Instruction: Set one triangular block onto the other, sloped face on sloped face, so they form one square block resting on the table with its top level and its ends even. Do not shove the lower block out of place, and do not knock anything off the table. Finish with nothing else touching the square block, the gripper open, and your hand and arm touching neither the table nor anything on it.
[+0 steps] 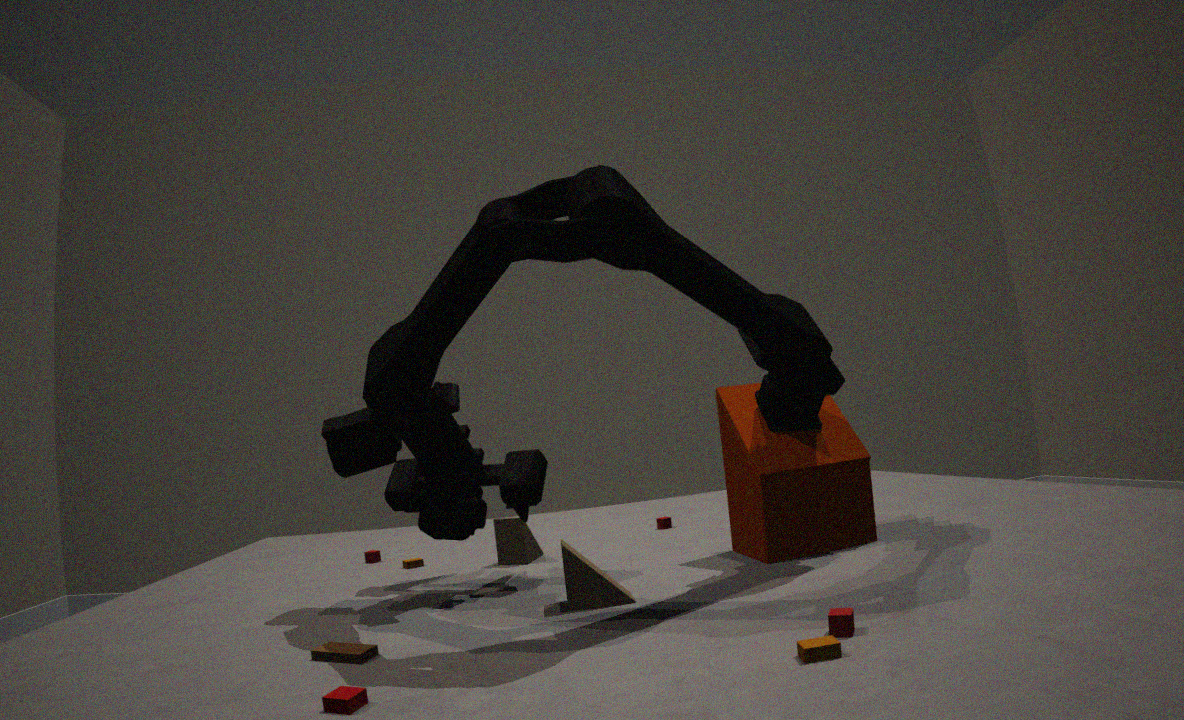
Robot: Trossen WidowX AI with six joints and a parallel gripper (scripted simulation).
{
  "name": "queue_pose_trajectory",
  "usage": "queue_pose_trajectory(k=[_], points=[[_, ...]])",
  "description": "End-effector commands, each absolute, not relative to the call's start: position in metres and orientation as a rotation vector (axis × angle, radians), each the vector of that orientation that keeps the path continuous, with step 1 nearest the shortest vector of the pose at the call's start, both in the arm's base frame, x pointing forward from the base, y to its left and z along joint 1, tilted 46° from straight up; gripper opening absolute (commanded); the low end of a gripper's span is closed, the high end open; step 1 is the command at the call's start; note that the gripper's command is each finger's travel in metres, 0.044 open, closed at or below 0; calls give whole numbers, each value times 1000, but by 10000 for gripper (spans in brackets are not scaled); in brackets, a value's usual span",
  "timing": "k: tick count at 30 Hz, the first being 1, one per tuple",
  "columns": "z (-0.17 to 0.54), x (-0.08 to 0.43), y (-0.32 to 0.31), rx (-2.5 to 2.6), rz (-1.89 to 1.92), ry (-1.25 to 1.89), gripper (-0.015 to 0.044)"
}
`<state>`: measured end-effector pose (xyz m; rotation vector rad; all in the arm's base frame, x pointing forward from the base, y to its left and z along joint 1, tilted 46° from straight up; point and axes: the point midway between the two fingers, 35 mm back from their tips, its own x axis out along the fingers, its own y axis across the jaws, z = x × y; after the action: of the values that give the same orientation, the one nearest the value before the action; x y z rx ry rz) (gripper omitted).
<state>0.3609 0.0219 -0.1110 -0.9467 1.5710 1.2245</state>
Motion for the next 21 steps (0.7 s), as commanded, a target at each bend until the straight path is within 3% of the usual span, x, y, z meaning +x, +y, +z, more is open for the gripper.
queue_pose_trajectory(k=[1, 21], points=[[-122, 355, 21, -946, 1238, 1585, 440], [-153, 344, 19, -944, 1236, 1590, 440]])
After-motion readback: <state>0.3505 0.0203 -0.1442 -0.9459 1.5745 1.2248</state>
